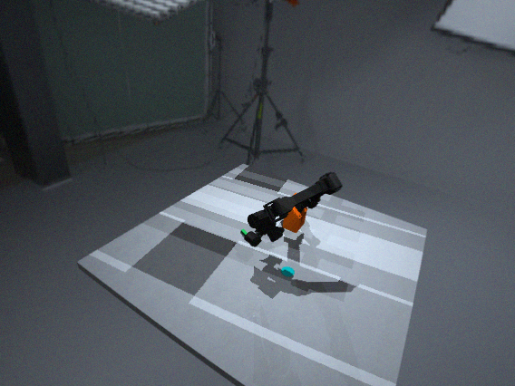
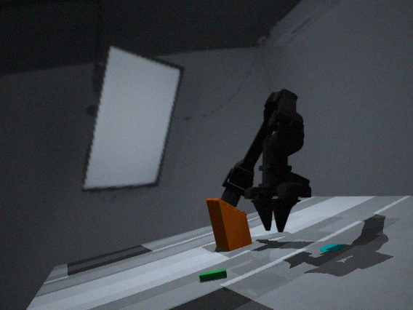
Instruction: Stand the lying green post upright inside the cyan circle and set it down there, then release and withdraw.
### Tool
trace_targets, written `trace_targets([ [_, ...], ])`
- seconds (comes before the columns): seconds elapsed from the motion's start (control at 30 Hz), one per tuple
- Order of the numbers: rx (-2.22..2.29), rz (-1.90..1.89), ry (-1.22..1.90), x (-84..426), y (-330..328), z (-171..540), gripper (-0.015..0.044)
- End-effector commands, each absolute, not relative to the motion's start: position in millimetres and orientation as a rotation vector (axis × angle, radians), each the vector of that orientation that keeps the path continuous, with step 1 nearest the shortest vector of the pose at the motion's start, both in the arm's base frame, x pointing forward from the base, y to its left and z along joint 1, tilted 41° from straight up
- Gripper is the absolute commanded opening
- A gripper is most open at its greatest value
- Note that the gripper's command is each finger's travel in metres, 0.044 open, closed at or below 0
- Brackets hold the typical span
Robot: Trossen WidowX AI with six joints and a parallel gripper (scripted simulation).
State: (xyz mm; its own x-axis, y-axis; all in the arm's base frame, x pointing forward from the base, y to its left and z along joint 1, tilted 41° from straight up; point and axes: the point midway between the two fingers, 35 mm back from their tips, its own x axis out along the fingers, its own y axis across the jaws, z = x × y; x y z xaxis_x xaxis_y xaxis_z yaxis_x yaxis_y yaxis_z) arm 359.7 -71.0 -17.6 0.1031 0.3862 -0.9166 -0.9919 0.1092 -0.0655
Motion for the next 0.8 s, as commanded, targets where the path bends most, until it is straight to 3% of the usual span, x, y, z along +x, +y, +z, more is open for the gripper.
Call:
trace_targets([
  [0.0,-0.821,1.247,0.917,346.6,-84.5,-27.6,0.0233],
  [0.77,-0.466,1.190,0.972,269.8,-148.4,-61.3,0.0233],
])
